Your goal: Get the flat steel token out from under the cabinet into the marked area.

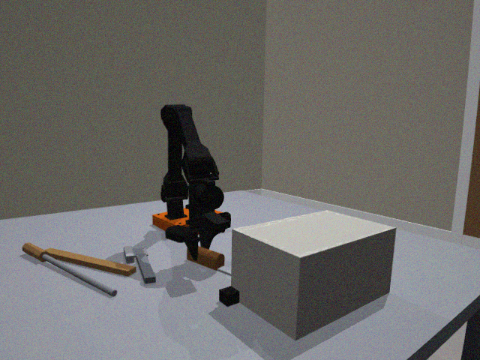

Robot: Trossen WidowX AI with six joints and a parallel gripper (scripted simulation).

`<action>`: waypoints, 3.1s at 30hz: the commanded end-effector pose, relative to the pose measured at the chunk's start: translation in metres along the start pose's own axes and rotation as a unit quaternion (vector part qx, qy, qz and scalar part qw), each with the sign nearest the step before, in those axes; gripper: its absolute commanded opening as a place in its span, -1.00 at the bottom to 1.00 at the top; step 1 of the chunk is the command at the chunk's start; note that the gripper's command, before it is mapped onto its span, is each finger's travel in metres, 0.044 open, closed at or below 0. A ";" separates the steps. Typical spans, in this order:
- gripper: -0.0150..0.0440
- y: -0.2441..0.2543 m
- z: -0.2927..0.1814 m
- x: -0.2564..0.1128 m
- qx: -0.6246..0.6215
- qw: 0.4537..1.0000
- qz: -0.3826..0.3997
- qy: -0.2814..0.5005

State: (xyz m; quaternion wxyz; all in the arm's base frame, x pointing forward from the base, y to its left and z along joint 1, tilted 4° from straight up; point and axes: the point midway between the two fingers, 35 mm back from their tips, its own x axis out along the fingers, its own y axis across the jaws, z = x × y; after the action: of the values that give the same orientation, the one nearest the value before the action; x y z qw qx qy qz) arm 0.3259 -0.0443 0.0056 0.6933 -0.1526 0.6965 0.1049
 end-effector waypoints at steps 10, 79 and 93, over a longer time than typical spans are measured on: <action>-0.49 0.000 0.018 -0.001 0.000 1.000 -0.001 -0.001; -0.49 0.002 0.088 -0.002 0.000 1.000 -0.001 -0.004; -0.49 0.003 0.101 -0.003 0.000 1.000 -0.001 -0.004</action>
State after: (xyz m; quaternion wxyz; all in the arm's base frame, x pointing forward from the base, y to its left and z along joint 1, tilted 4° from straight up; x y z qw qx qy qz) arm 0.4141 -0.0071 0.0061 0.6954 -0.1528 0.6942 0.1055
